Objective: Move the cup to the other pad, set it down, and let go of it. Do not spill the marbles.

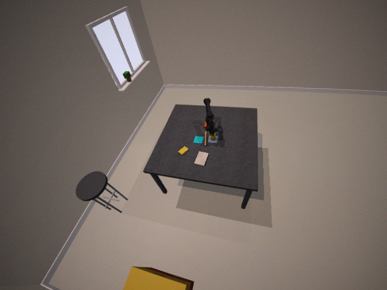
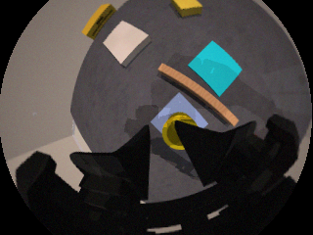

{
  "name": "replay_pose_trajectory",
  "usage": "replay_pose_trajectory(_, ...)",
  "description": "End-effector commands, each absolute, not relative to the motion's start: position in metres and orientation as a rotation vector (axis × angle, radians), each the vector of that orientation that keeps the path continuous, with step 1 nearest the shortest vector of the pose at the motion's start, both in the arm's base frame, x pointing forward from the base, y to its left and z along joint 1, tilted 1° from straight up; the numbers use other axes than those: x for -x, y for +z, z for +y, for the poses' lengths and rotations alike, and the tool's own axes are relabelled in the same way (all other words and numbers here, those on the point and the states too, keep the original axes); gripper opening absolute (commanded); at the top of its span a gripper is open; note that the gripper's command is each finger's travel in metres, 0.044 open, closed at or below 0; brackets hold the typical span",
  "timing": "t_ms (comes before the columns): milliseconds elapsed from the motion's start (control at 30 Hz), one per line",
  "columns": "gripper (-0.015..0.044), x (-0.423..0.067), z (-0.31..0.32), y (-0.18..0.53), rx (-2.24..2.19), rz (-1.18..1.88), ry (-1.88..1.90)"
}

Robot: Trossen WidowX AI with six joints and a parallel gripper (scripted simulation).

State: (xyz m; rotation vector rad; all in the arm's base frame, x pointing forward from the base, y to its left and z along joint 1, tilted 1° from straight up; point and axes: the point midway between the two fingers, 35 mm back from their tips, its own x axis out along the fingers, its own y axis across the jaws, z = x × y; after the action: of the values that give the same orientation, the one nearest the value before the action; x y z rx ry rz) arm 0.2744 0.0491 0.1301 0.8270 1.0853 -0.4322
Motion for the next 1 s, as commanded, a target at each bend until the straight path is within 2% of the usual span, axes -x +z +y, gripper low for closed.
replay_pose_trajectory(0, 0.0167, -0.222, 0.050, 0.112, -0.938, 1.343, -0.901)
replay_pose_trajectory(967, 0.0167, -0.226, 0.049, 0.084, -0.938, 1.343, -0.901)
